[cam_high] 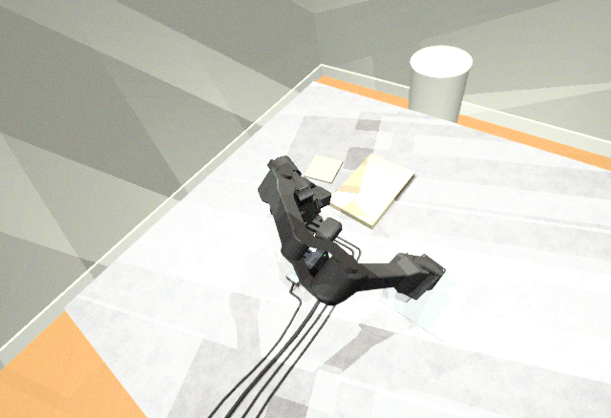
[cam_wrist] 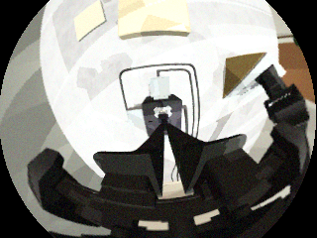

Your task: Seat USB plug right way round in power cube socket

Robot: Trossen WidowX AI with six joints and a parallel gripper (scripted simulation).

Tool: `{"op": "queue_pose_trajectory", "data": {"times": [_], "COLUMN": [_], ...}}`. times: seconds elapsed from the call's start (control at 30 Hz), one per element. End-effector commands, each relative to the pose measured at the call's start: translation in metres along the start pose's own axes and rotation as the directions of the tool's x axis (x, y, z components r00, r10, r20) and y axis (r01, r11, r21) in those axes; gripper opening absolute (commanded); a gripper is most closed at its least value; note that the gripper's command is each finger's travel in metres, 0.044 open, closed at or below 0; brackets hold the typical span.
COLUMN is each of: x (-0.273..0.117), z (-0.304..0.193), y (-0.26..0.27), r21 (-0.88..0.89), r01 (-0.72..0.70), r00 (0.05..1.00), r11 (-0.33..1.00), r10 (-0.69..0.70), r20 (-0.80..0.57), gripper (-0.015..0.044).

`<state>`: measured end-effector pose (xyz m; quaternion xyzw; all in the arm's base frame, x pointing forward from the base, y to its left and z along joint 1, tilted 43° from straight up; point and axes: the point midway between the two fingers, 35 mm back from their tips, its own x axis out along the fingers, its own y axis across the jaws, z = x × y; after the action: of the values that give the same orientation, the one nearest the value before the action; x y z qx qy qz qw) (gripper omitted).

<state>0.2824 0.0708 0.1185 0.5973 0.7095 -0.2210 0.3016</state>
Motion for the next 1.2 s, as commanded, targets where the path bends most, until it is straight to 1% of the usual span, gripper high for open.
{"op": "queue_pose_trajectory", "data": {"times": [0.0,1.17], "x": [0.0014,0.0057], "z": [-0.0002,-0.0017], "y": [-0.0005,-0.0012], "r21": [0.007,0.017], "r01": [0.000,0.000], "r00": [1.000,1.000], "r11": [1.000,1.000], "r10": [0.000,0.001], "r20": [-0.007,-0.028], "gripper": [0.0000,0.0000]}}
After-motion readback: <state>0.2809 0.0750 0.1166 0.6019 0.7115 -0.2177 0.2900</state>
